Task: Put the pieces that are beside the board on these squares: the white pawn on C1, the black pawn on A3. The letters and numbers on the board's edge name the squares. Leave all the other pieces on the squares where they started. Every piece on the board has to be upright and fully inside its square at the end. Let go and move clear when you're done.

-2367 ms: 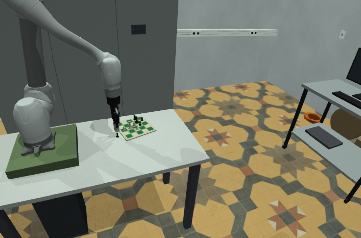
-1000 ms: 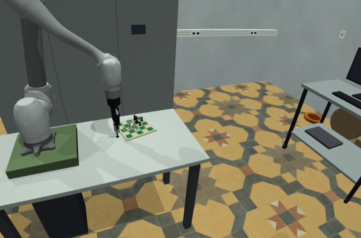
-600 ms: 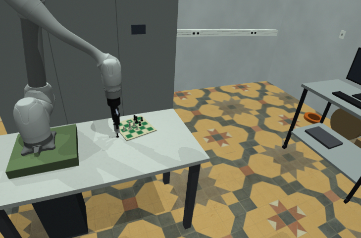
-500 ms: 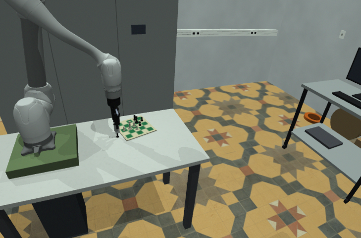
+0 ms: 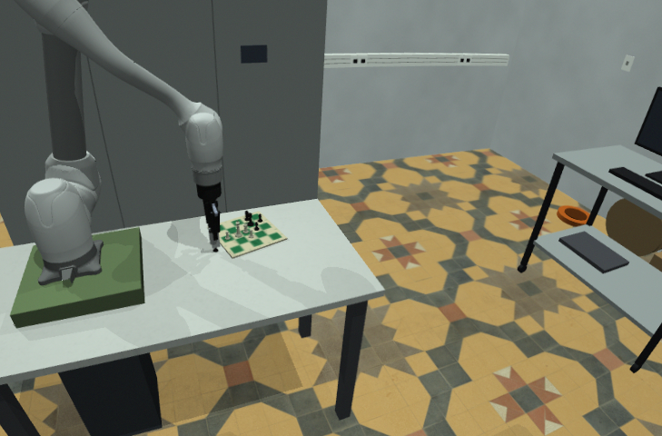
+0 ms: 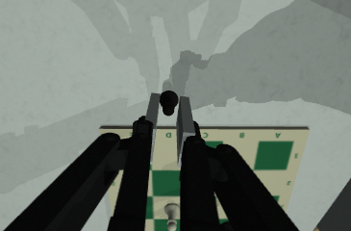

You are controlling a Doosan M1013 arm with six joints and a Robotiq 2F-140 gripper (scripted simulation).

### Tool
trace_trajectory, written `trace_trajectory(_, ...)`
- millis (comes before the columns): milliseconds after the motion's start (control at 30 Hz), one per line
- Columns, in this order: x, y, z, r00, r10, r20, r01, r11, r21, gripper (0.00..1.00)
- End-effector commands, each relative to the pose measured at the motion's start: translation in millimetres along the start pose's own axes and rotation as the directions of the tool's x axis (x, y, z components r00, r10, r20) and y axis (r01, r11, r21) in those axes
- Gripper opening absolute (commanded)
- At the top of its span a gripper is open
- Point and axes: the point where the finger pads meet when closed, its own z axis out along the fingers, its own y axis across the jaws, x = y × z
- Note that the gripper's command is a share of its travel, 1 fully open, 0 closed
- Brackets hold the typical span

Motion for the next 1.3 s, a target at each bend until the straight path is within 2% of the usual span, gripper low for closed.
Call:
trace_trajectory(0,-0.1,0.1,3.6,1.000,0.000,0.000,0.000,1.000,0.000,0.20)
trace_trajectory(333,-0.1,0.1,17.1,1.000,0.000,0.000,0.000,1.000,0.000,0.20)
trace_trajectory(1267,-0.1,0.1,17.7,1.000,0.000,0.000,0.000,1.000,0.000,0.20)
